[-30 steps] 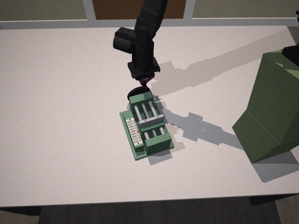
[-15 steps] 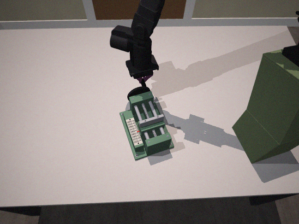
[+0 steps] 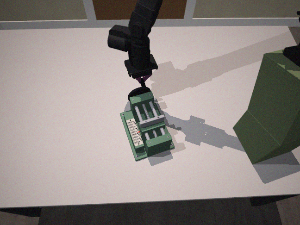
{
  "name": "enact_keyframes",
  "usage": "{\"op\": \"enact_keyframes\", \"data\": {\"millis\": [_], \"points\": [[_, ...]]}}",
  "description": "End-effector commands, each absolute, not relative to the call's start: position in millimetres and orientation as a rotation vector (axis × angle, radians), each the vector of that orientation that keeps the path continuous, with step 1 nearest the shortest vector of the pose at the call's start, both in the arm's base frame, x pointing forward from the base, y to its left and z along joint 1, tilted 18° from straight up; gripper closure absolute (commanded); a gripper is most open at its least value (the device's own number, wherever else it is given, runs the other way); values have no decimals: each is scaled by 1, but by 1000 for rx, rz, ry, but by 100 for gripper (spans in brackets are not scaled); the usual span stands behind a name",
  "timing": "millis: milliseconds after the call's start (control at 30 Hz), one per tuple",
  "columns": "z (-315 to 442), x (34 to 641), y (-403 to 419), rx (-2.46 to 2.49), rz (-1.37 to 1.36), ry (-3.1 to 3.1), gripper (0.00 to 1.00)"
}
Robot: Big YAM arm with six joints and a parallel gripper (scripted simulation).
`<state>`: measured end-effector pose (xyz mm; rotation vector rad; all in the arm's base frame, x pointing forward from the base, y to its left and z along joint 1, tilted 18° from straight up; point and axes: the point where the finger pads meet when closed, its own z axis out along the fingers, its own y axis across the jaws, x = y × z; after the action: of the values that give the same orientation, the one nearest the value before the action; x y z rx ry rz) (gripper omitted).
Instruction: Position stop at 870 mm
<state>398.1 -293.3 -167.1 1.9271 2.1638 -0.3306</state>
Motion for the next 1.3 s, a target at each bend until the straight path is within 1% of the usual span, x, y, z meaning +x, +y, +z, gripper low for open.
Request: {"op": "enact_keyframes", "data": {"millis": [0, 1267], "points": [[-138, 426, -291, 1886, -302, 2131, 94], [-127, 451, -285, 1884, -294, 2128, 94]]}}
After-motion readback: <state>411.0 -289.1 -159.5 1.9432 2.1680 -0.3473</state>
